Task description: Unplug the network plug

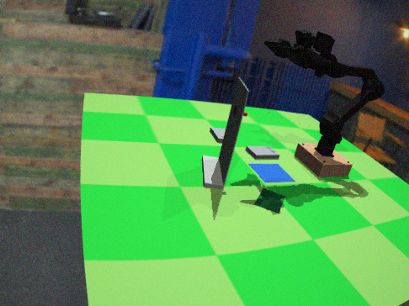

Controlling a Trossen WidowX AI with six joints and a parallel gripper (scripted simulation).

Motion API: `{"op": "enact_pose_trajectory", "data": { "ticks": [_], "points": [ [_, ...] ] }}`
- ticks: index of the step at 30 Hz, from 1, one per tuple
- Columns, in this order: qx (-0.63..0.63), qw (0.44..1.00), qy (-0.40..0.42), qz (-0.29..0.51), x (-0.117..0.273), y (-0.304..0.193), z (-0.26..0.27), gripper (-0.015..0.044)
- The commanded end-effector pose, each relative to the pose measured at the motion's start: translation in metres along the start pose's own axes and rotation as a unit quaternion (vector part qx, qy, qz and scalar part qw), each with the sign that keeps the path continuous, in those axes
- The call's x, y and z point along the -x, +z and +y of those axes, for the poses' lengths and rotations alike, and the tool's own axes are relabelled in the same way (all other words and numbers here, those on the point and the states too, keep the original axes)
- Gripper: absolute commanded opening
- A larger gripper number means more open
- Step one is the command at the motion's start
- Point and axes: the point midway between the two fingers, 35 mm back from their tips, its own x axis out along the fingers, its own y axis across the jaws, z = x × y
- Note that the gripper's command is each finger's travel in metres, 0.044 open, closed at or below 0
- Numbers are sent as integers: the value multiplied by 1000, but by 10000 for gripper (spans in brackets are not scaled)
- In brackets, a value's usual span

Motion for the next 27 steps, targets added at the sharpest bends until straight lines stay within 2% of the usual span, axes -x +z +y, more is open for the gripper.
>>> {"op": "enact_pose_trajectory", "data": {
  "ticks": [1, 9, 18, 27],
  "points": [
    [-3, 1000, 0, 0, 0, -1, 0, 374],
    [-134, 991, 2, 7, -17, -35, 23, 164],
    [-289, 957, 3, 16, -23, -77, 55, 156],
    [-435, 900, 0, 26, -14, -118, 86, 156]
  ]
}}
